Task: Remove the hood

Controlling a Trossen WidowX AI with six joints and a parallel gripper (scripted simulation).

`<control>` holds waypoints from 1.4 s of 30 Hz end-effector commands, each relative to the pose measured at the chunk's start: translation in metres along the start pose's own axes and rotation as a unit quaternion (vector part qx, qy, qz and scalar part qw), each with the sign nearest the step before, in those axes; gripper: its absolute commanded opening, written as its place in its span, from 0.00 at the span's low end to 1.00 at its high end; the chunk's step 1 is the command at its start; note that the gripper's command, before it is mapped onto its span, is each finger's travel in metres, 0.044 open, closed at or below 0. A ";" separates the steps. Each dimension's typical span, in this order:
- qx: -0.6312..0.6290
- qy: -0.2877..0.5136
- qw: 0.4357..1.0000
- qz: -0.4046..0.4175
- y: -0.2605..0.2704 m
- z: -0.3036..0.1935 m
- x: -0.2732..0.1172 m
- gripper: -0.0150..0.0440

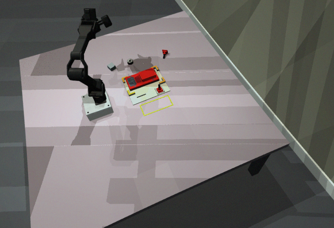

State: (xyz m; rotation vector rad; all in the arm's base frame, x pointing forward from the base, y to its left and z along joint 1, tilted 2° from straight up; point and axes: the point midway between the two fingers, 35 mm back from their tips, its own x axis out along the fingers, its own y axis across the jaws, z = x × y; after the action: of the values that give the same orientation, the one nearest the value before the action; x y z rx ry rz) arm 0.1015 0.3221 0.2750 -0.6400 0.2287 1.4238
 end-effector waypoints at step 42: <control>0.624 0.426 0.604 -0.254 -0.164 -0.318 -0.042 1.00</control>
State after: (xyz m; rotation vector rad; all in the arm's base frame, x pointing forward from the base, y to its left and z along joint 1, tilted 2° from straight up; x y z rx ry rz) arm 0.3217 0.1139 0.0833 -0.0771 1.5234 0.0511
